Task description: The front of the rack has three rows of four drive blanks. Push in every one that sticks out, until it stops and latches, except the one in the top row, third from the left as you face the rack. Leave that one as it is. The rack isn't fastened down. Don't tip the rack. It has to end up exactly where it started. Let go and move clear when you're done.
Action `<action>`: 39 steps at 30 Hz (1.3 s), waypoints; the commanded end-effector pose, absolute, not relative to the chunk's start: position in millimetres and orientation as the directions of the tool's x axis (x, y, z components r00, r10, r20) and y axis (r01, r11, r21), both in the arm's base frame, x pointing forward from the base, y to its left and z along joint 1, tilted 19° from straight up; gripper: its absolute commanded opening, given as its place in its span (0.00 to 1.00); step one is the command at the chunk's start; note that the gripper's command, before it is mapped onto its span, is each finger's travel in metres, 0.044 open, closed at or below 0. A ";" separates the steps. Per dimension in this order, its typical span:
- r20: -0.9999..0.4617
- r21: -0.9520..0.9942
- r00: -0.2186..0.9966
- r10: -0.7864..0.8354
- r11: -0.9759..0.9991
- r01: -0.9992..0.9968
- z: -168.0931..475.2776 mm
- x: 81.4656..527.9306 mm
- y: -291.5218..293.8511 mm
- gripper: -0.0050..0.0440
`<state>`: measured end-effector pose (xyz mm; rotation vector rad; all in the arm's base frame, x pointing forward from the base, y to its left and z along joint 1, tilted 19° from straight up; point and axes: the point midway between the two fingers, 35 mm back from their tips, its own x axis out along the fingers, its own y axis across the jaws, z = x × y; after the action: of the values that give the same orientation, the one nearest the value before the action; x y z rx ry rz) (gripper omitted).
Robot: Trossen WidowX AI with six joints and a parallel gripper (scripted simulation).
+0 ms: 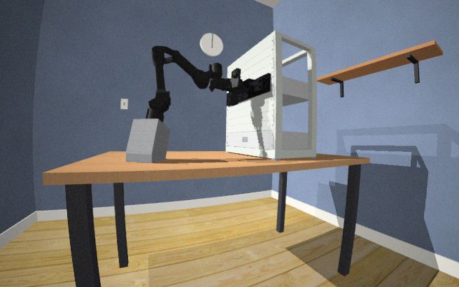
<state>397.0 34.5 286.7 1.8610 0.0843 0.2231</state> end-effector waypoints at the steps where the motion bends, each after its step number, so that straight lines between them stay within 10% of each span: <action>1: 0.175 0.947 0.971 0.165 -0.298 -0.120 314.1 399.0 33.7 0.10; 39: 0.175 0.947 0.971 0.165 -0.298 -0.120 302.1 320.4 20.2 0.10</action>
<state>324.6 20.6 298.5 1.8512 0.0392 0.2685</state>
